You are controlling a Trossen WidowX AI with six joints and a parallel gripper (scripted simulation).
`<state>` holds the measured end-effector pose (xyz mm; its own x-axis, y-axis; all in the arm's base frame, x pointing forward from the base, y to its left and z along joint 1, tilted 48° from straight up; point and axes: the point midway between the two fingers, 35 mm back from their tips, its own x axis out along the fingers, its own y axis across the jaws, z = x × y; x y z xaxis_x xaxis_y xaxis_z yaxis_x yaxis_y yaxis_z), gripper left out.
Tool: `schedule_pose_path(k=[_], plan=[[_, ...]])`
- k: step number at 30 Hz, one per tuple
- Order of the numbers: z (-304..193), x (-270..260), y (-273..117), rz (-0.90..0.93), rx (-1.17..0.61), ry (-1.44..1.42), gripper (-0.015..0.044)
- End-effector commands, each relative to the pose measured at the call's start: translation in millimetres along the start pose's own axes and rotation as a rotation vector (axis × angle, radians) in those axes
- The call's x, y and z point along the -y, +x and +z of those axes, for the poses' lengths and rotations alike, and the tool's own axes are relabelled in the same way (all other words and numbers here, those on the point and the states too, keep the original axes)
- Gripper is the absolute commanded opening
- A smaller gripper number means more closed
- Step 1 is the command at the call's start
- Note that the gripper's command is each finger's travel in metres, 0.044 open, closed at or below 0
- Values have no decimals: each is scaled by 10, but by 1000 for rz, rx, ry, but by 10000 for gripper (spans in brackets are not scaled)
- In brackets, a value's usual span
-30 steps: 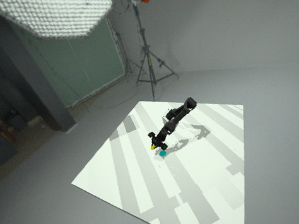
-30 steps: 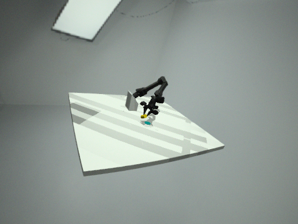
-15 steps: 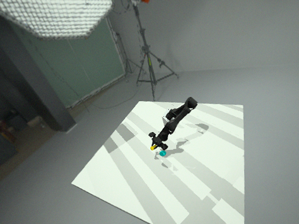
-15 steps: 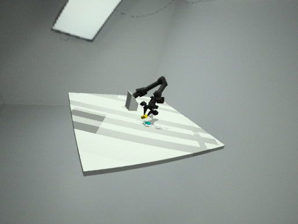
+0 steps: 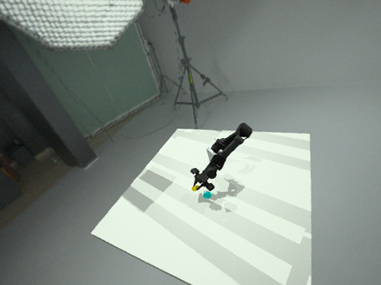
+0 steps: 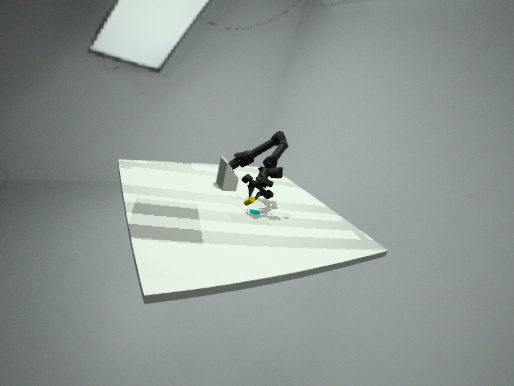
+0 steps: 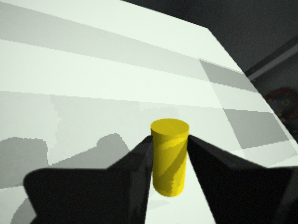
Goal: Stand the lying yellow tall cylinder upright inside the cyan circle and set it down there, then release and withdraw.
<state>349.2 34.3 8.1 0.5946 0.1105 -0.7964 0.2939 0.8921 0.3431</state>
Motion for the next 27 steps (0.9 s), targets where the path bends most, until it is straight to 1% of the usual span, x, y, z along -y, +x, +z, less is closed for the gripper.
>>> schedule_pose_path(k=[1,27], plan=[[6,10,-22,-5,33,17,105],[25,-32,-132,11,201,82,105]])
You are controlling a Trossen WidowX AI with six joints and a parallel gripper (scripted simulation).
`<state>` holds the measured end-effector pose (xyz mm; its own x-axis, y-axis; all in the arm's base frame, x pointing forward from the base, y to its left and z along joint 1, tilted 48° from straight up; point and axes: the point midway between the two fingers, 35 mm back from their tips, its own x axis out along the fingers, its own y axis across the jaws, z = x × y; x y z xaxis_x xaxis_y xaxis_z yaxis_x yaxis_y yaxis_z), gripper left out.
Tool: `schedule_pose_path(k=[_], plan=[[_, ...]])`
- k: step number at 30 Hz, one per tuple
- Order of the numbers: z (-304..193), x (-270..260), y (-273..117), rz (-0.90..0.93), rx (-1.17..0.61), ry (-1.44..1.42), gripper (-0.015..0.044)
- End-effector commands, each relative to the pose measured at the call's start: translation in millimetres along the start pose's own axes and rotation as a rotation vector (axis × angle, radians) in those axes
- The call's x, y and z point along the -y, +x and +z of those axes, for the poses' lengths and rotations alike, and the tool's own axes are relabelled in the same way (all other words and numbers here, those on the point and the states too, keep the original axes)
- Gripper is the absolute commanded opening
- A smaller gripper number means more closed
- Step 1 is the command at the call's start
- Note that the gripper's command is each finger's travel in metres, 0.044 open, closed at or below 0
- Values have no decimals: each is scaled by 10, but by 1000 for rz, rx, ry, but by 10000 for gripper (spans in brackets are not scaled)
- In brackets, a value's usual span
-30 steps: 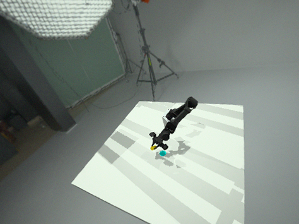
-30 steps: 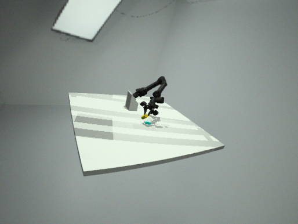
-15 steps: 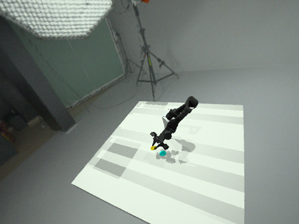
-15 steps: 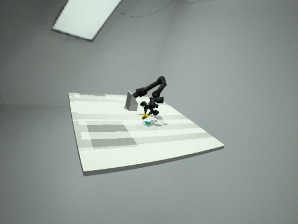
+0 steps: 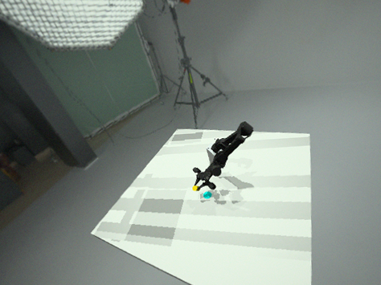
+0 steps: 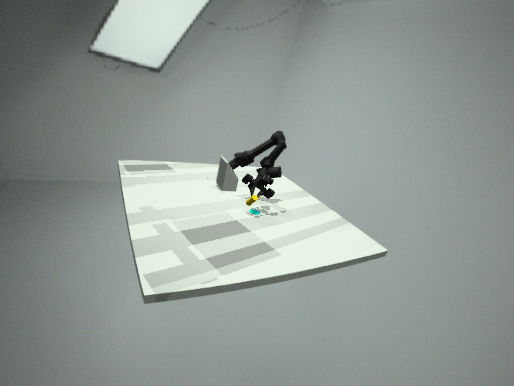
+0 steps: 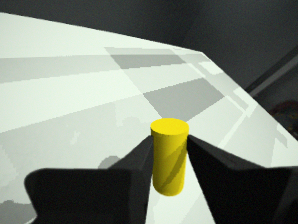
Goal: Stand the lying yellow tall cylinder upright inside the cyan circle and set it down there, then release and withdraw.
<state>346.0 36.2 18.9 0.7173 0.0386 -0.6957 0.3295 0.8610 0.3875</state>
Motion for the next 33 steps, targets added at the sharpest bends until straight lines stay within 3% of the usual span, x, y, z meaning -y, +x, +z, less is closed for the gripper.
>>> schedule_pose_path(k=[1,33], plan=[[11,10,-33,0,34,21,105],[58,-29,-261,53,234,134,105]])
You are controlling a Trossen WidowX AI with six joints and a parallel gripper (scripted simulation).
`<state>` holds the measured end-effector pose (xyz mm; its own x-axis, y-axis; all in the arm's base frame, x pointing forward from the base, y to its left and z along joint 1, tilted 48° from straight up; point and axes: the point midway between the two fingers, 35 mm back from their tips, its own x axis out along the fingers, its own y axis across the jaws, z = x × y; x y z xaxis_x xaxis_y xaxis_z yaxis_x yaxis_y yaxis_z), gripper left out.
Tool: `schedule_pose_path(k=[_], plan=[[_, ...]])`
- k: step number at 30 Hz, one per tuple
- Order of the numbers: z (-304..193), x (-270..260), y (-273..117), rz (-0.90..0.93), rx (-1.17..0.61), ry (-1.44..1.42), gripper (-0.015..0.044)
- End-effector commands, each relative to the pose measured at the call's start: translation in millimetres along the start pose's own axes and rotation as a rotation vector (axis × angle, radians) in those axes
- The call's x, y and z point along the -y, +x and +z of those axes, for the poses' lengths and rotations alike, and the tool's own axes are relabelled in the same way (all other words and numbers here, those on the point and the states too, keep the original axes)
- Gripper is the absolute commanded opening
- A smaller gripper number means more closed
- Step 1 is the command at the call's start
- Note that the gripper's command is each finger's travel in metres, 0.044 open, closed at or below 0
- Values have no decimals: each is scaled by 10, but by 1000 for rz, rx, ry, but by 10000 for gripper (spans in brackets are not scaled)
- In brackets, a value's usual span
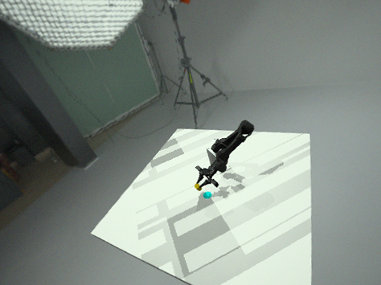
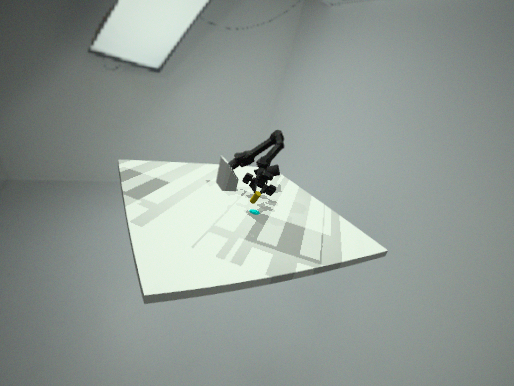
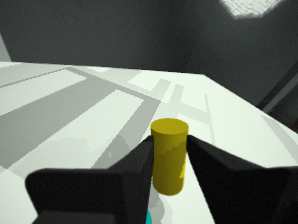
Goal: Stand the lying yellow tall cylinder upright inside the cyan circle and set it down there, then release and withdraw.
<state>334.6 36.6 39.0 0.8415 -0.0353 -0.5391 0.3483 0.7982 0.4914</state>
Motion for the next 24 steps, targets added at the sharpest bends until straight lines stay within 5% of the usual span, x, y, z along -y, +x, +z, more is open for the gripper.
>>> schedule_pose_path(k=[1,24], plan=[[21,11,-45,5,32,25,105],[93,-4,-257,60,166,133,105]])
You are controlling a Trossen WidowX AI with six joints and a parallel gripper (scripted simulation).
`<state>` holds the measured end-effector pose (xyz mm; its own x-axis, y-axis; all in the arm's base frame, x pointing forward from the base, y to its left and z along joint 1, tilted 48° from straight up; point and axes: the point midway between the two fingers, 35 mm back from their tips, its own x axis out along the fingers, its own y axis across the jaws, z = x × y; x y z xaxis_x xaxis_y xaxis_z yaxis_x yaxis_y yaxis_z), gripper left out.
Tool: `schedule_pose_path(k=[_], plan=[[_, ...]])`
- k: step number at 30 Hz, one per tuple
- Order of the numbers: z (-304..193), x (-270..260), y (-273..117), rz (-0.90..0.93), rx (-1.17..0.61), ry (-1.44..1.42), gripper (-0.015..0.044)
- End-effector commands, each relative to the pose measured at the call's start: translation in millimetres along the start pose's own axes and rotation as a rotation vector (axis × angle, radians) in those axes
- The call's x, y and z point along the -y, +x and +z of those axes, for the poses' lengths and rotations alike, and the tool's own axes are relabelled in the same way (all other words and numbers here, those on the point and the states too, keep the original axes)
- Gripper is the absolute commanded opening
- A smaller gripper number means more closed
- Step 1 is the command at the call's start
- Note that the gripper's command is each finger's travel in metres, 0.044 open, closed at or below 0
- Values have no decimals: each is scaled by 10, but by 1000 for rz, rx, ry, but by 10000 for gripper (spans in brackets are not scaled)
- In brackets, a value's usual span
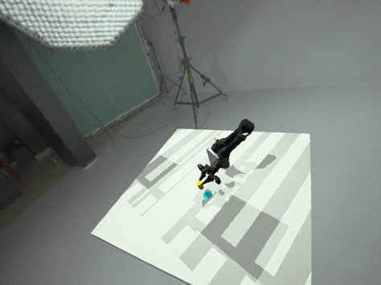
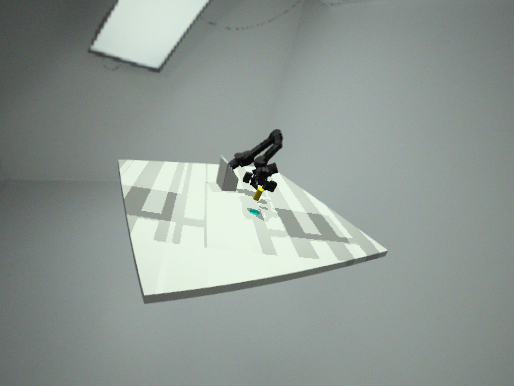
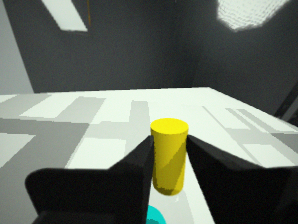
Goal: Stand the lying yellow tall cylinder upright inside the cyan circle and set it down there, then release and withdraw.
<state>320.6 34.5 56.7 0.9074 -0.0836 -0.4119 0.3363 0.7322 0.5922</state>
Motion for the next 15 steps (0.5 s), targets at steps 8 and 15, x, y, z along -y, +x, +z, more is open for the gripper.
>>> schedule_pose_path(k=[8,15], plan=[[63,8,-121,26,69,67,105],[97,6,-194,45,106,105,105]])
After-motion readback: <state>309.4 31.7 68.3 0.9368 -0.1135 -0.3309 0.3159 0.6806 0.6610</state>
